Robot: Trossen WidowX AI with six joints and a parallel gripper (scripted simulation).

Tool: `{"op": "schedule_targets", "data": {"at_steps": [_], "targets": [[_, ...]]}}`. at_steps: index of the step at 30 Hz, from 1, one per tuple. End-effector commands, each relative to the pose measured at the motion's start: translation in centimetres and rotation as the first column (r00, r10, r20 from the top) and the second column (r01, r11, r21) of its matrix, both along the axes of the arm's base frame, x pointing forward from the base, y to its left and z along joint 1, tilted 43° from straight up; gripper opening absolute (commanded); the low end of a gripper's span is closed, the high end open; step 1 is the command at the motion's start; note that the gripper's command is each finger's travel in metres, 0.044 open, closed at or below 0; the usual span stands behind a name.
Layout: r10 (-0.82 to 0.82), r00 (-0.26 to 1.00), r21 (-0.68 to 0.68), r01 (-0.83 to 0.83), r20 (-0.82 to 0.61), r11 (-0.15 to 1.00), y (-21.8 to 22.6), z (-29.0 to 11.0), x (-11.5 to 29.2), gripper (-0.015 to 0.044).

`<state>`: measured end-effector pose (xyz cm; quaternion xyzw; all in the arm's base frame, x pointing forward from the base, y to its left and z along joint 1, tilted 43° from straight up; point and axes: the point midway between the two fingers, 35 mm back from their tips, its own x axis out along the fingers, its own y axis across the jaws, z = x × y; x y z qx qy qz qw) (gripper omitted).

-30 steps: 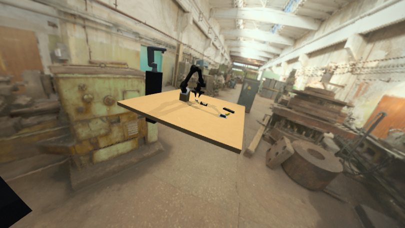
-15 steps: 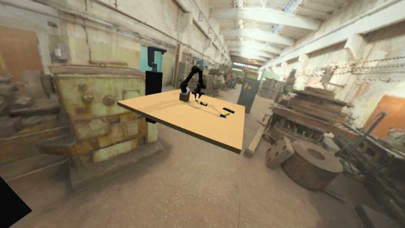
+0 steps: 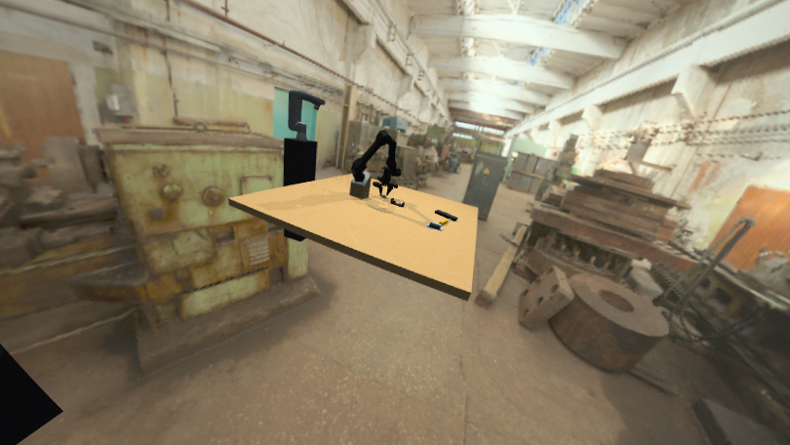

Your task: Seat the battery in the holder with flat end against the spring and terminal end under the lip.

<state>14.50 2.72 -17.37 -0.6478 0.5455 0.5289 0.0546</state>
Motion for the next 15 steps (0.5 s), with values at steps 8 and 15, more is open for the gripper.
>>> {"op": "schedule_targets", "data": {"at_steps": [8,15], "targets": [[0.007,1.0,-0.007,-0.007,-0.009,1.0,-0.57,-0.27,-0.37,0.0118],[0.007,1.0,-0.007,-0.007,-0.009,1.0,-0.57,-0.27,-0.37,0.0074]]}}
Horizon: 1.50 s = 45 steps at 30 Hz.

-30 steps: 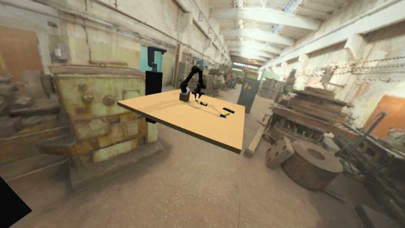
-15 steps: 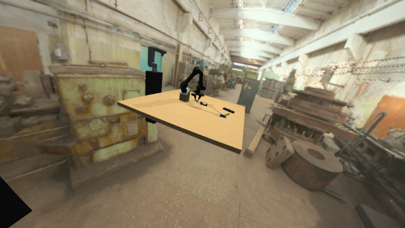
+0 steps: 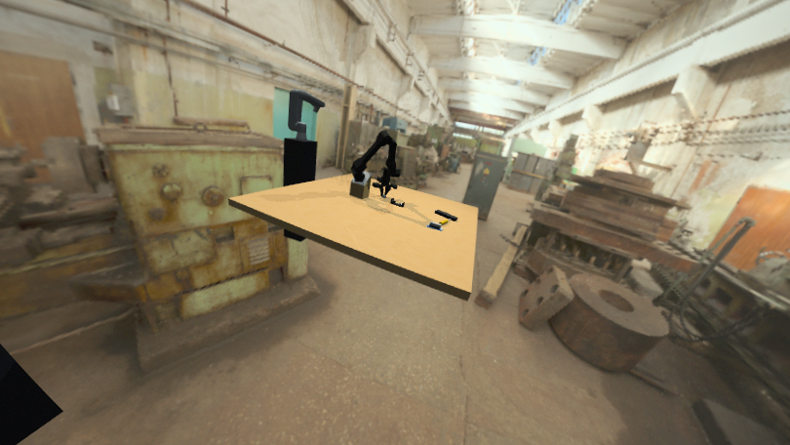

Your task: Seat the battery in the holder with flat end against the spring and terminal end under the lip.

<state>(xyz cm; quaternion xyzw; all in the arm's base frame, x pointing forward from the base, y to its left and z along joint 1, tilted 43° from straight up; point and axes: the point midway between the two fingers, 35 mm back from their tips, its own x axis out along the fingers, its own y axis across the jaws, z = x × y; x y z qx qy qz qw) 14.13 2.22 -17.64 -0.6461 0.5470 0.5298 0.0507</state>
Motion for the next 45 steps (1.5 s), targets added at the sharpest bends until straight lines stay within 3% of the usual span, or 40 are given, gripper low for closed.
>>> {"op": "schedule_targets", "data": {"at_steps": [1,10,17,36,45], "targets": [[0.006,1.0,-0.001,-0.006,-0.002,1.0,-0.1,0.0,0.0,0.0074],[0.007,1.0,0.001,-0.007,-0.002,1.0,3.2,3.6,0.8,0.0074],[0.06,0.997,0.021,-0.059,-0.046,0.998,3.1,4.2,2.5,0.0074],[0.423,0.846,0.17,-0.387,-0.325,0.906,-3.6,10.6,14.1,0.0074],[0.443,0.823,0.19,-0.401,-0.355,0.896,-4.7,11.0,14.7,0.0074]]}}
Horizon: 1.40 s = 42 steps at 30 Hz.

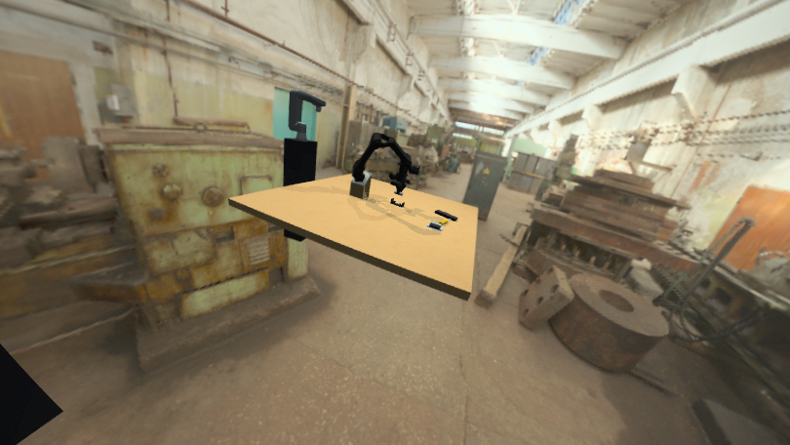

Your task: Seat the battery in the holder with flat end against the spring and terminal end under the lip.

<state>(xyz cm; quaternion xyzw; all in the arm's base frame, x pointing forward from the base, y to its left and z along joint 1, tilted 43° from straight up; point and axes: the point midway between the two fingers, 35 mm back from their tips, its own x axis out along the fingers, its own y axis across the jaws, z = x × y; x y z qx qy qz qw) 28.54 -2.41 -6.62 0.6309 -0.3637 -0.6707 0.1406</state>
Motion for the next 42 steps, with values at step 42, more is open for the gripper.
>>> {"op": "schedule_targets", "data": {"at_steps": [42], "targets": [[-0.261,0.916,0.054,0.291,-0.305,0.955,-3.3,-3.8,-0.6,0.0074]]}}
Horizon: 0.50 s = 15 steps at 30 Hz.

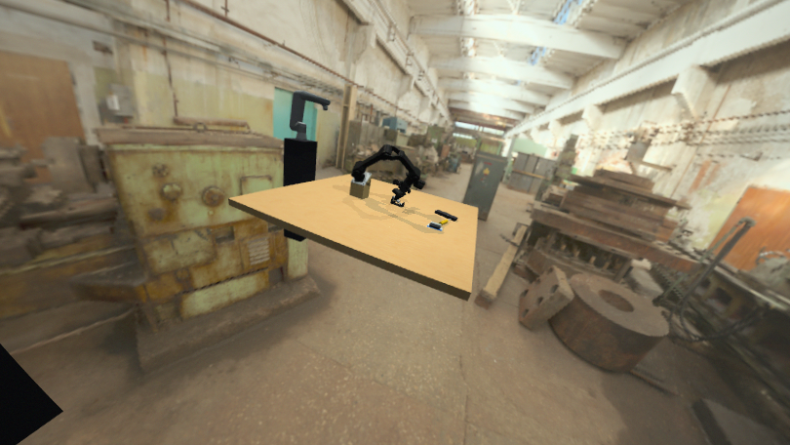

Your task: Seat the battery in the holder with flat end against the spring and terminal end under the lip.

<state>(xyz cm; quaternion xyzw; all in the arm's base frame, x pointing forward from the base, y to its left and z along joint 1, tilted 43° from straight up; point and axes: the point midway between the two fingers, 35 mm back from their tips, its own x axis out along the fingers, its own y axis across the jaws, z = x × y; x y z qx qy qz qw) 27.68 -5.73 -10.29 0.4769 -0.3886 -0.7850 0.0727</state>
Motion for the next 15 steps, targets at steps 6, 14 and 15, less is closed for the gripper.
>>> {"op": "schedule_targets", "data": {"at_steps": [6,14,15], "targets": [[-0.045,0.998,0.013,0.045,-0.033,0.999,-0.22,-0.26,0.33,0.0074],[-0.074,0.995,0.023,0.076,-0.063,0.997,-0.48,-0.44,0.38,0.0074],[-0.074,0.995,0.023,0.076,-0.063,0.997,-0.49,-0.44,0.39,0.0074]]}}
